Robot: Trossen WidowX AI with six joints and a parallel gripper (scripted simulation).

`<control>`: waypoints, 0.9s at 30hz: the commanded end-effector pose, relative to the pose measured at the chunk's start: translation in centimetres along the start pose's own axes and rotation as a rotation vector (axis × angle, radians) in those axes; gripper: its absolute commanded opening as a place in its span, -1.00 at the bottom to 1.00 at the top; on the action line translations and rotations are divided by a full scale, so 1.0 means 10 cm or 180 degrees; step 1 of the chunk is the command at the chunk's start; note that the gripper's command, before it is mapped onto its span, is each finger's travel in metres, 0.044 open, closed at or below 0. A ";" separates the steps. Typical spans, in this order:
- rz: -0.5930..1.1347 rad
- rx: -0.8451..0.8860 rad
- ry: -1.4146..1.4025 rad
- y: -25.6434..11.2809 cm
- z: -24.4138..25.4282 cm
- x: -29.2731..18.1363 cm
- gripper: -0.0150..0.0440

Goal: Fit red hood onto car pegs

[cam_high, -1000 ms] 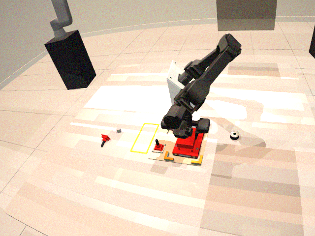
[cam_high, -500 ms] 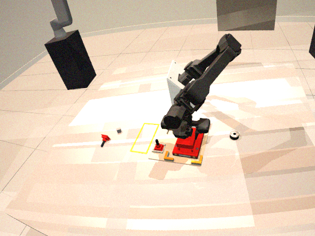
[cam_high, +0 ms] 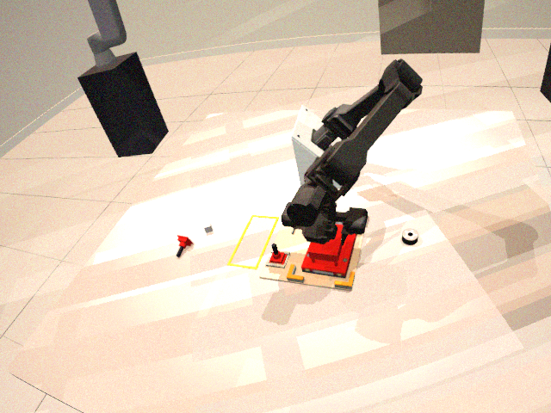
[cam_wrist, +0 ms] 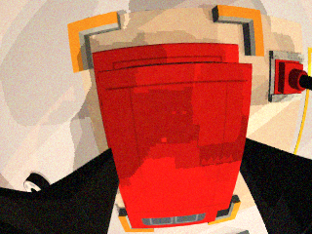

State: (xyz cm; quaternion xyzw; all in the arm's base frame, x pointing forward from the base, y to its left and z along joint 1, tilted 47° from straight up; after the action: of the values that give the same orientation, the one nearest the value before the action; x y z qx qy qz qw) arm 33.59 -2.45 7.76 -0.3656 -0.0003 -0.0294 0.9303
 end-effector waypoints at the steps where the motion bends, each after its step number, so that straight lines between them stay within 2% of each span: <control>1: -0.0009 0.0012 0.0010 0.01 0.00 0.00 -0.49; 27: -0.0009 0.0012 0.0010 0.12 0.00 0.00 -0.49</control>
State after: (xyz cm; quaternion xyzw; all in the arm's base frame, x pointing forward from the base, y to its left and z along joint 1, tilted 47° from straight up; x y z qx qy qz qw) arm 33.69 -1.68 7.06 -0.3644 -0.0006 -0.0300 0.9308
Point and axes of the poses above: the point midway between the two fingers, 35 mm back from their tips, its own y axis out along the fingers, its own z axis across the jaws, x = y × z, the point moved 9 cm from there along -y, back along the fingers, and after that the axes turned 8 degrees about -y, right-handed, at the moved point
